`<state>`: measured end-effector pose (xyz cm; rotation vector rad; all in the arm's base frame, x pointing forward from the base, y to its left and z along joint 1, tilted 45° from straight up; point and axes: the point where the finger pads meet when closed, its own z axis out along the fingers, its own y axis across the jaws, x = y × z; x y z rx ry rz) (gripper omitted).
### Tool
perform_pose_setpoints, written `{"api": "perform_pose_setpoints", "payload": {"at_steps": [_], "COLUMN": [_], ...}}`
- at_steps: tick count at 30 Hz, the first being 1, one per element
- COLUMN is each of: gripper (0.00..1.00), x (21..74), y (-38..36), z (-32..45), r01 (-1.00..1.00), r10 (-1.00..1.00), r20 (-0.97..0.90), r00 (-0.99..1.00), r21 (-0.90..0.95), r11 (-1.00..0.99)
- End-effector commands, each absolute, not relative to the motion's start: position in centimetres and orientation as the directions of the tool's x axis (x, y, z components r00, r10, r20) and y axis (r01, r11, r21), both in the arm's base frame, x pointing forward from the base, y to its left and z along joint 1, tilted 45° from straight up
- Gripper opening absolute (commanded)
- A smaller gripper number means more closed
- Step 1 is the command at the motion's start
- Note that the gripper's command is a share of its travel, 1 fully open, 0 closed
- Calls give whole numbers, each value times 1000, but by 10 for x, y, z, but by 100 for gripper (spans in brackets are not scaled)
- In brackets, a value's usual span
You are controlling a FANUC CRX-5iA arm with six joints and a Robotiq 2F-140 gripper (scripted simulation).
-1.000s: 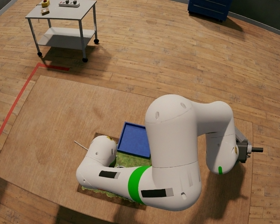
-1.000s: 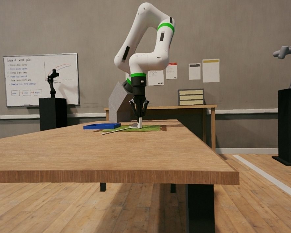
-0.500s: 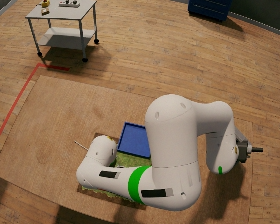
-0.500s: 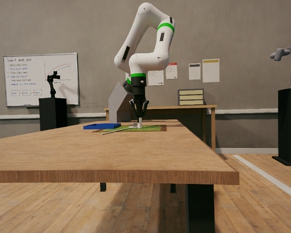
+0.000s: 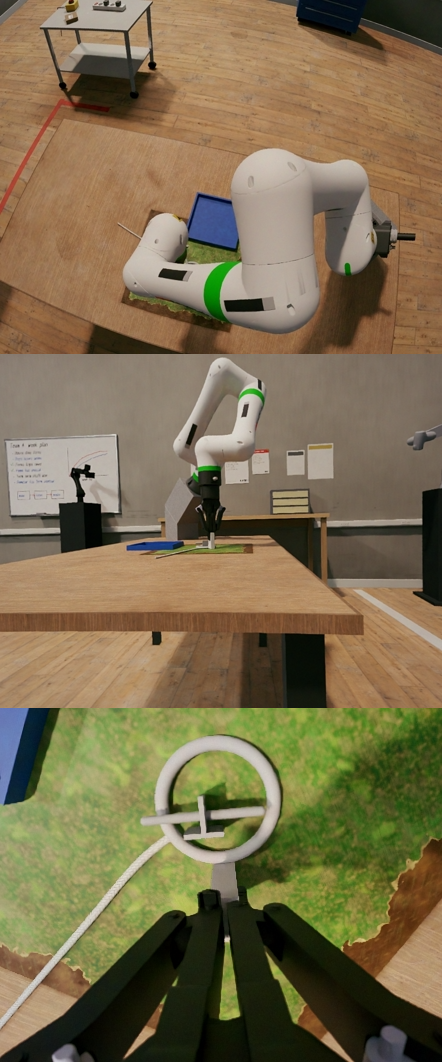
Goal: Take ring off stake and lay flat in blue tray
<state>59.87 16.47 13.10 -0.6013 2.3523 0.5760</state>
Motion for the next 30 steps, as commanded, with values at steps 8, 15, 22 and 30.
{"api": "perform_pose_setpoints", "payload": {"at_steps": [8,15,22,30], "gripper": [10,10,10,10], "x": [595,594,585,571], "y": [162,161,151,135], "z": [128,129,142,163], "r01": [-547,-547,-547,-547], "r10": [-269,-269,-269,-269], "r20": [-669,-669,-669,-669], "r00": [-693,-693,-693,-693], "r21": [245,245,245,245], "r11": [800,800,800,800]}}
